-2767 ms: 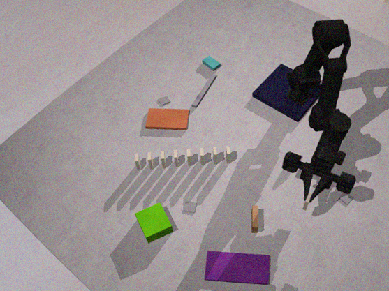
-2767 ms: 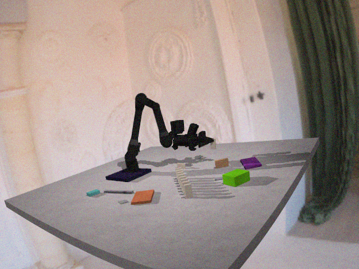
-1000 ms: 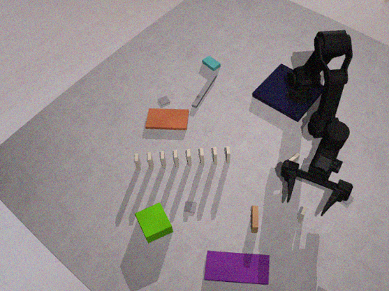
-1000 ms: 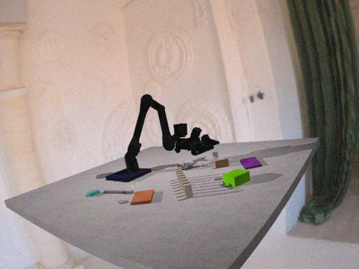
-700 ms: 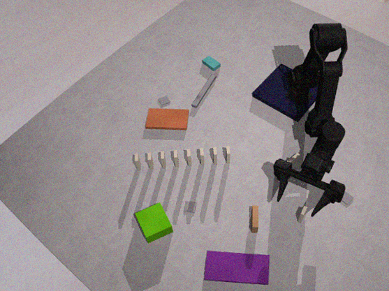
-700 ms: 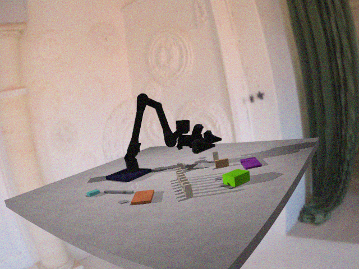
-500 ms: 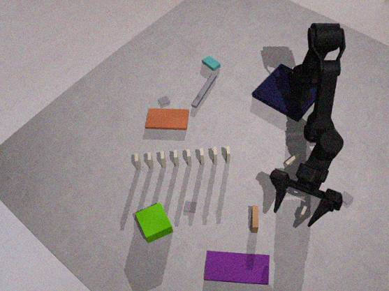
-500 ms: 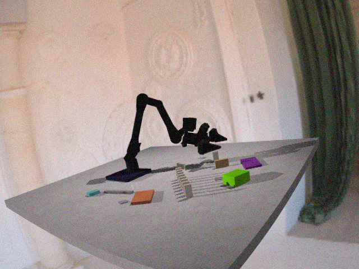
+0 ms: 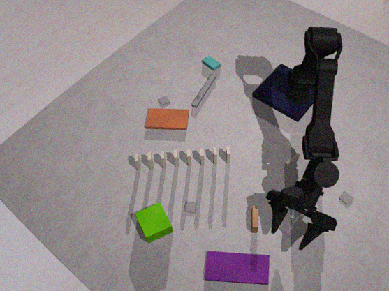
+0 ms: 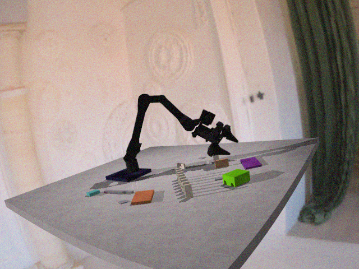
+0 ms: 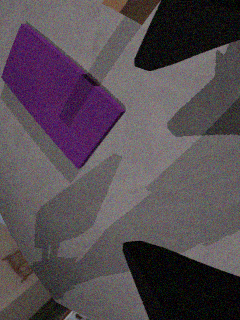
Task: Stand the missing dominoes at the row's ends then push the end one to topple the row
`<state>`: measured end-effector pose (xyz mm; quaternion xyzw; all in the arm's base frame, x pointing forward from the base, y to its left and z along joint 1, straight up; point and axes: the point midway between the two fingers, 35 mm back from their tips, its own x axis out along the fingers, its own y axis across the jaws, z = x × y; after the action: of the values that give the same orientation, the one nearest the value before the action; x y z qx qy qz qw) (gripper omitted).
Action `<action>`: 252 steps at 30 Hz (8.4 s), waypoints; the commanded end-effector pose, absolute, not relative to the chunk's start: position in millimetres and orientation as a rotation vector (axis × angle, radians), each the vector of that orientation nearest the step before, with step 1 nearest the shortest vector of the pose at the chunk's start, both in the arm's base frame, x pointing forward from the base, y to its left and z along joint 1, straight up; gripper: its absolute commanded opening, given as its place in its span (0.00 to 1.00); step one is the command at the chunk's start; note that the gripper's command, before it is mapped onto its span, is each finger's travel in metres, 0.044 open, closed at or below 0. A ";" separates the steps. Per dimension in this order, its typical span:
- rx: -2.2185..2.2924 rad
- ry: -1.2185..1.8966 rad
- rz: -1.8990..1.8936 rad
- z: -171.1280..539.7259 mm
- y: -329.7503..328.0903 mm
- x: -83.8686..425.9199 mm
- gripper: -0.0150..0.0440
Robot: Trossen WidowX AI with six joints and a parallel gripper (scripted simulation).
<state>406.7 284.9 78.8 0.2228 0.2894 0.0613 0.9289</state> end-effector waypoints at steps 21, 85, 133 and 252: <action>0.994 1.322 -0.854 131.6 271.1 341.0 1.00; 1.001 1.335 -0.941 55.9 270.1 332.1 0.44; 0.570 1.474 -0.548 184.7 20.7 301.5 0.44; 0.083 1.550 -0.058 28.9 137.8 232.2 1.00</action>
<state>233.3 138.1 35.0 0.0369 0.6972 -0.0237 0.7155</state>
